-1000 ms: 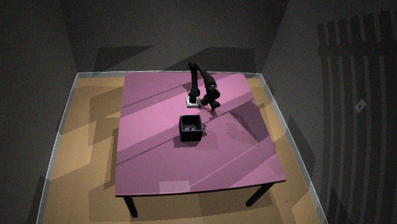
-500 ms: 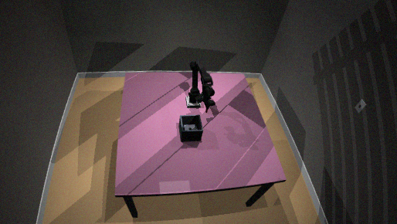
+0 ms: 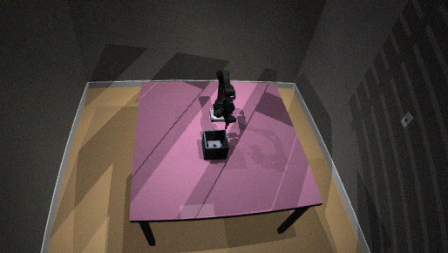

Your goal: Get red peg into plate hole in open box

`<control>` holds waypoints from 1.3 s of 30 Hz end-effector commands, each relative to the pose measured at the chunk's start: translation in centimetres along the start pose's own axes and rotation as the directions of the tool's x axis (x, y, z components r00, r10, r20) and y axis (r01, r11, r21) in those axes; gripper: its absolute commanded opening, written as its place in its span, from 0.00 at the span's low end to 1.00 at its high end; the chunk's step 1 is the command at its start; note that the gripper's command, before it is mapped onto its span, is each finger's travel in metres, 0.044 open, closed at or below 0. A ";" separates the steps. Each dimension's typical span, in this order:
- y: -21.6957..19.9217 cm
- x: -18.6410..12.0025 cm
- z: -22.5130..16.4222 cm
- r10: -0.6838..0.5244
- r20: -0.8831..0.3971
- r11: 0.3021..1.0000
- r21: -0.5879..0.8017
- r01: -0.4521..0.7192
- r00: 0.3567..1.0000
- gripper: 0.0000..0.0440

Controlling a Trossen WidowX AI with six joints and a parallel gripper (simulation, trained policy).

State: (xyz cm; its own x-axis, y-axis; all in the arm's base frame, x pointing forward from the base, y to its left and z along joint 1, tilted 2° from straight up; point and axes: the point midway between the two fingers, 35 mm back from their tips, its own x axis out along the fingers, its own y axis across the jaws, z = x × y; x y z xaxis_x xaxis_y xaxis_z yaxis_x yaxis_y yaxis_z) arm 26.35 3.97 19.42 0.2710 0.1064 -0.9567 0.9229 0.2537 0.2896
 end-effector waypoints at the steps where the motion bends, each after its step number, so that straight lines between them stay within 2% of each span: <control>1: 0.2 0.1 1.1 -0.013 0.012 1.000 0.006 0.012 1.000 0.00; 18: 1.3 2.1 5.5 -0.070 0.010 0.997 0.030 0.070 0.997 0.00; 39: 2.0 8.0 8.4 -0.117 -0.041 0.993 0.001 0.117 0.992 0.00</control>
State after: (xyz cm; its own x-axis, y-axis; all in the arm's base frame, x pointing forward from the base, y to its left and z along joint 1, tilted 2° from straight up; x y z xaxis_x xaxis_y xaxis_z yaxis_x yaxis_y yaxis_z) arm 32.34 -2.78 12.72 0.1526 0.1047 -0.9827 0.9513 0.2541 0.1748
